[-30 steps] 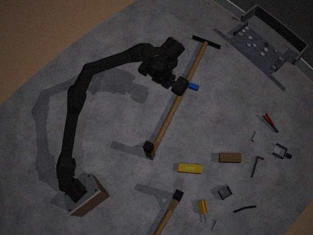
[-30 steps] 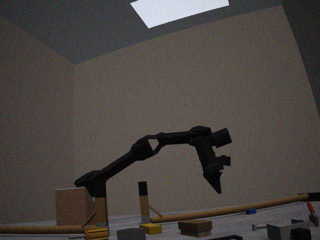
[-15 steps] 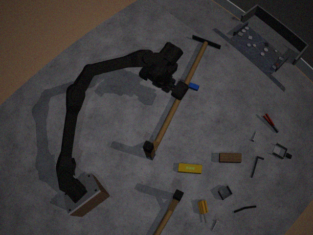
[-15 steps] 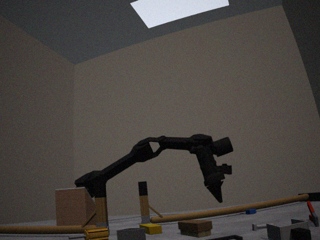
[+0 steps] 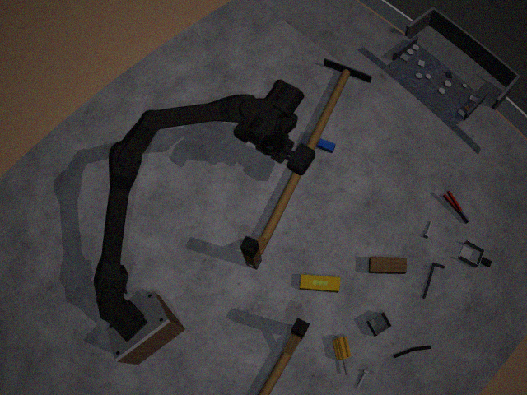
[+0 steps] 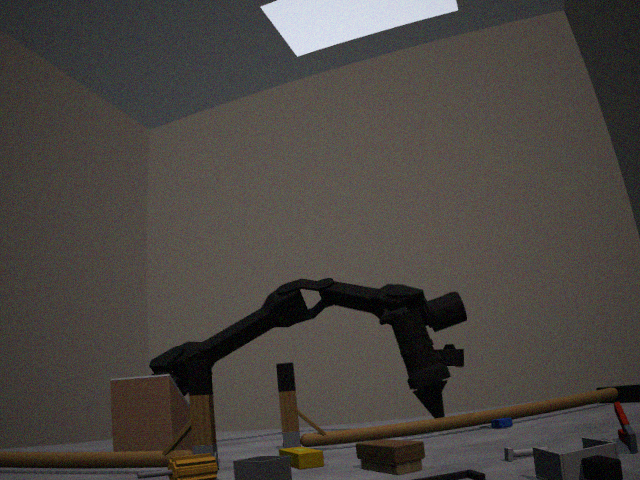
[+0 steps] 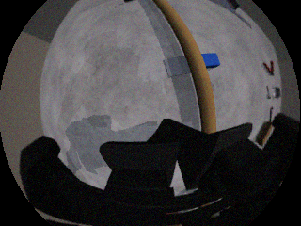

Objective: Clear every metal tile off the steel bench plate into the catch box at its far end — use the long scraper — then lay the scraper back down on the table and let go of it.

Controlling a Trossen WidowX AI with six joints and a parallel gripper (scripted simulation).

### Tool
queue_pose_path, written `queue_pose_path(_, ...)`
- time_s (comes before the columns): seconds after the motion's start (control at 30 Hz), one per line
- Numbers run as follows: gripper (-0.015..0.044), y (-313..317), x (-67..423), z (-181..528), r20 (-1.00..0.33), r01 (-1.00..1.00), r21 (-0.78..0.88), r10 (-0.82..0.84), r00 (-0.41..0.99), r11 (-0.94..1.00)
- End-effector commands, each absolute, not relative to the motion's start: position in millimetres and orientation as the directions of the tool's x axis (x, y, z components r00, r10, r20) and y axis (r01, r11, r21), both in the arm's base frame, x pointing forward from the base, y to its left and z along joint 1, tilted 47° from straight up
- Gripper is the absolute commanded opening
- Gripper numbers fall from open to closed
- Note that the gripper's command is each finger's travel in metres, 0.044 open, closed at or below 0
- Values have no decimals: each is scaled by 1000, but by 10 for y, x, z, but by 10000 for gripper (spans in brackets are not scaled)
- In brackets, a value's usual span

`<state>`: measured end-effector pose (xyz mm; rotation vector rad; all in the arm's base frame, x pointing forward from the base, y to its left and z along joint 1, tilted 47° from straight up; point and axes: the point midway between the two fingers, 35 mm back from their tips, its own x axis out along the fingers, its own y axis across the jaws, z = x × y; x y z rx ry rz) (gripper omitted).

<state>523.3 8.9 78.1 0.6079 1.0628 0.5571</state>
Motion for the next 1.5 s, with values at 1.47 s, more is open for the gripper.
queue_pose_path(1.47,0,-182,5404,483,-630,-119,692,676,383,712)
